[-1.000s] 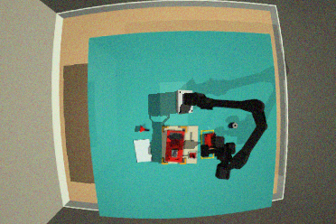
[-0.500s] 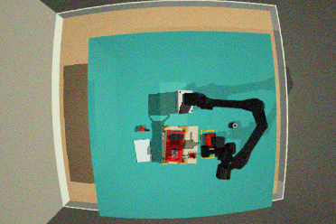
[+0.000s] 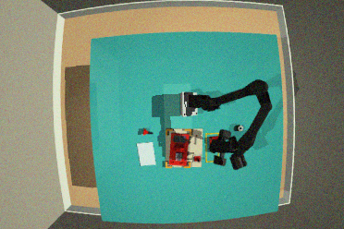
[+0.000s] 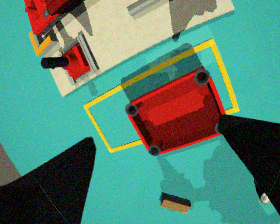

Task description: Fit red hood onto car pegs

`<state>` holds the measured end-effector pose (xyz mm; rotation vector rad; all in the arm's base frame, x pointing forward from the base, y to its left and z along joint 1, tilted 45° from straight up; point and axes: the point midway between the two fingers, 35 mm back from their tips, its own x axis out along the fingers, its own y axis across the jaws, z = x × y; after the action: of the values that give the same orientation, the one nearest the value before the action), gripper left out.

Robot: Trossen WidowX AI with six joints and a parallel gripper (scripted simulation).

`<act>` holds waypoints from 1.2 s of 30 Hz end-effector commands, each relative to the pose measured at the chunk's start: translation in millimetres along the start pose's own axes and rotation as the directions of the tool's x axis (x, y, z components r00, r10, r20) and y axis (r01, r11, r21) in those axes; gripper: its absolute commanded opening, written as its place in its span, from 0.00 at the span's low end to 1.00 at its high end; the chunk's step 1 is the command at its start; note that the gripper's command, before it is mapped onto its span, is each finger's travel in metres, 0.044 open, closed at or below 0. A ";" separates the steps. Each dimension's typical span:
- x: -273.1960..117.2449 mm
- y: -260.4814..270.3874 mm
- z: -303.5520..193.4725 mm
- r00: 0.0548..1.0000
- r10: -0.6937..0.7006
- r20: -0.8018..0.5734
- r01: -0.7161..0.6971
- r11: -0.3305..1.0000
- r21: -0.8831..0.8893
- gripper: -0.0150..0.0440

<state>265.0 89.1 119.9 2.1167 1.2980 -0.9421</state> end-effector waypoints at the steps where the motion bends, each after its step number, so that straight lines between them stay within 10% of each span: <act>1: 5.3 -7.5 4.9 0.967 0.246 -0.071 -0.223 0.672 -0.706 1.00; 11: -5.4 -17.5 1.0 0.792 0.528 -0.307 -0.165 -0.299 -0.940 1.00; 36: -1.1 -18.0 0.2 0.788 0.531 -0.312 -0.158 -0.314 -0.936 1.00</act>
<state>248.5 95.1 124.0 0.7575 0.5529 0.2887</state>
